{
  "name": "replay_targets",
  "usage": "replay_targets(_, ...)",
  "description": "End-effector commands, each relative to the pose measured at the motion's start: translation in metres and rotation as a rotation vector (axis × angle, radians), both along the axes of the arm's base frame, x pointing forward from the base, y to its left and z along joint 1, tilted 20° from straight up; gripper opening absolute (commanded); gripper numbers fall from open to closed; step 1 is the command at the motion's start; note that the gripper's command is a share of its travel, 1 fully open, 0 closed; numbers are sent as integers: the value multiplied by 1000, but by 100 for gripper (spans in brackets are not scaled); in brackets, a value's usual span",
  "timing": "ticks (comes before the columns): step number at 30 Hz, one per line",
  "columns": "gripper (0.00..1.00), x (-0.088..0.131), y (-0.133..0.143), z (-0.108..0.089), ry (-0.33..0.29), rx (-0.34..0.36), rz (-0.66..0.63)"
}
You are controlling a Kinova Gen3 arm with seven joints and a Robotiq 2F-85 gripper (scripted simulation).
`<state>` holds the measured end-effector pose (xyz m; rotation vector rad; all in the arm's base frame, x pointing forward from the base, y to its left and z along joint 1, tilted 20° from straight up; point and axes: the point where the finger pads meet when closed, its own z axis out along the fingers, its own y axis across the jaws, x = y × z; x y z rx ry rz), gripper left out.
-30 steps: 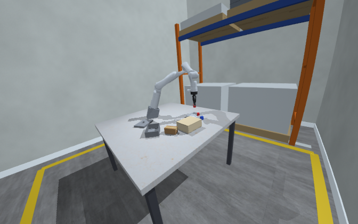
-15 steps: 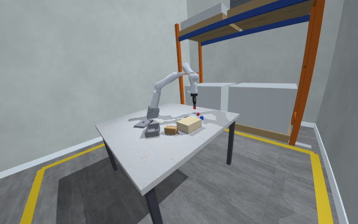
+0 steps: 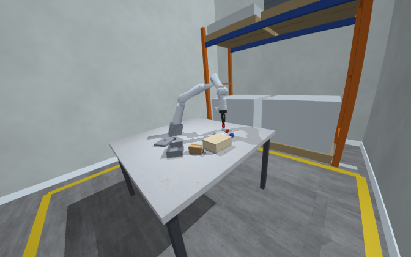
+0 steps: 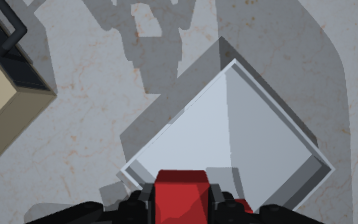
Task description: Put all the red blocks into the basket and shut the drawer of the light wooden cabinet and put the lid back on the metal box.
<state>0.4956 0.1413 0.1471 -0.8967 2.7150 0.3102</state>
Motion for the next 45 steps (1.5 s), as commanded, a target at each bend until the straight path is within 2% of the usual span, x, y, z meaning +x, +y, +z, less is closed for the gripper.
replay_targets(1,10,1,1,-4,-1,1,0)
replay_targets(29,10,10,15,-50,-1,1,0)
replay_targets(45,10,13,19,-65,-1,1,0)
